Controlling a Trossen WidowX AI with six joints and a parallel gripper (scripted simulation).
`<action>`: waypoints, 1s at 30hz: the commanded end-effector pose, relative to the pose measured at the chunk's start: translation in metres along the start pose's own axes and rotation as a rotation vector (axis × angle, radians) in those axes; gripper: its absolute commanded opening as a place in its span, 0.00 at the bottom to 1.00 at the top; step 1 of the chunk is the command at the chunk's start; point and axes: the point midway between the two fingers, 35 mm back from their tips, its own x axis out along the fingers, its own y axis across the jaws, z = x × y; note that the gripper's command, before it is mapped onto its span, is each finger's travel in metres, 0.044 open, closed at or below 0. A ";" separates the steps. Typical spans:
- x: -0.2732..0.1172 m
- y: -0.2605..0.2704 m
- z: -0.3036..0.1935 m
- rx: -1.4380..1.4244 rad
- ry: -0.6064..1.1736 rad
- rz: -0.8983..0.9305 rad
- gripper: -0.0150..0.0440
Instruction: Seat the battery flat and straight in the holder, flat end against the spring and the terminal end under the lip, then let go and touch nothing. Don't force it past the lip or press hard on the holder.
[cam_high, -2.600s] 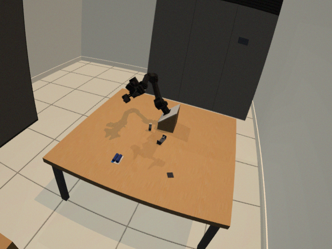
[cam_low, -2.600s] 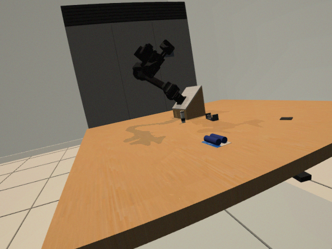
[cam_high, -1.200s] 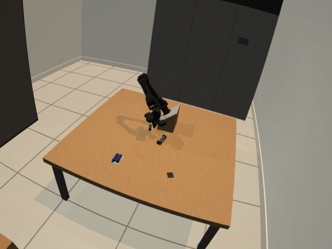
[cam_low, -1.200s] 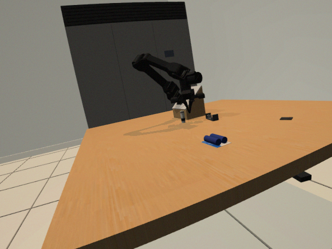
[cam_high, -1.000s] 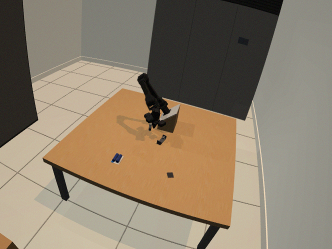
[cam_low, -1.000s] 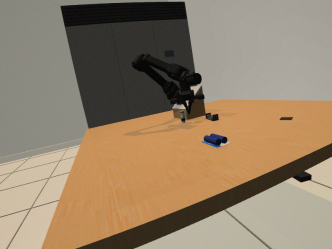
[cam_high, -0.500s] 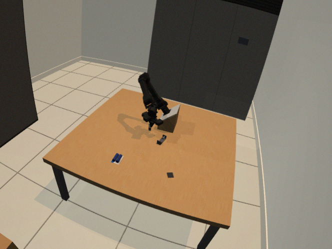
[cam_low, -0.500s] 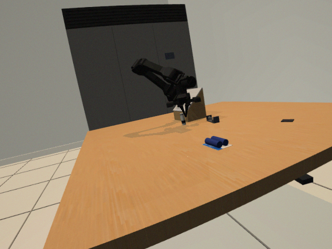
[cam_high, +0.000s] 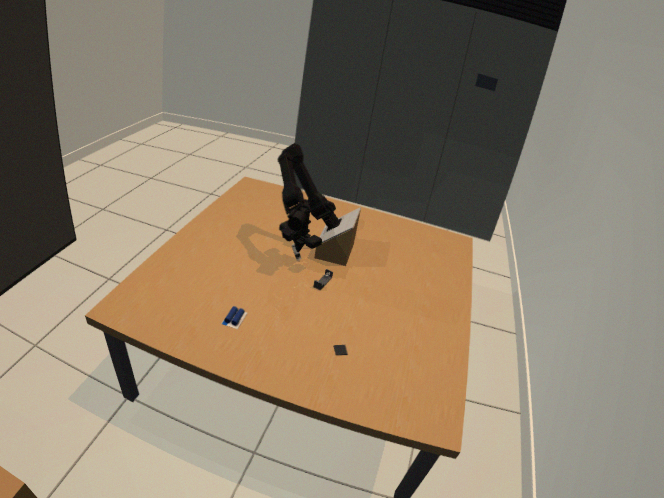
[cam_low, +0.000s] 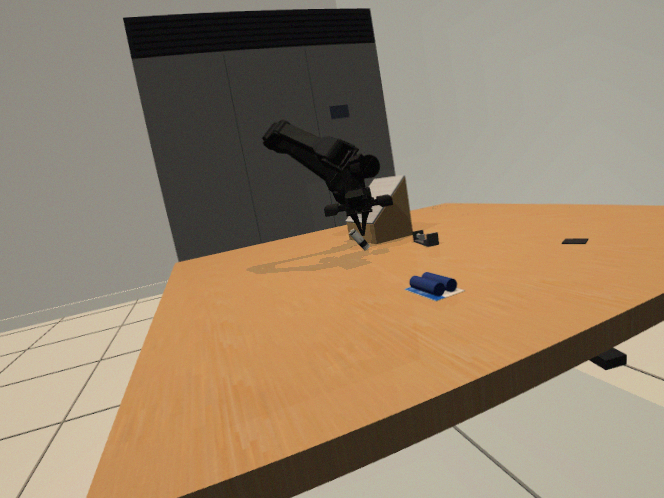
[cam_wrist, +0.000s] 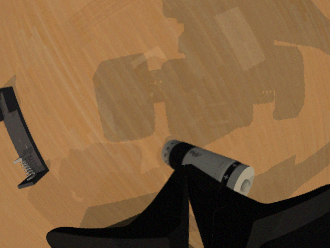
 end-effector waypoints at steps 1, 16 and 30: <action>0.001 -0.006 -0.003 -0.008 0.000 -0.006 0.25; -0.042 -0.008 -0.001 -0.005 0.005 0.006 0.25; -0.077 -0.014 -0.005 -0.018 0.001 -0.010 0.25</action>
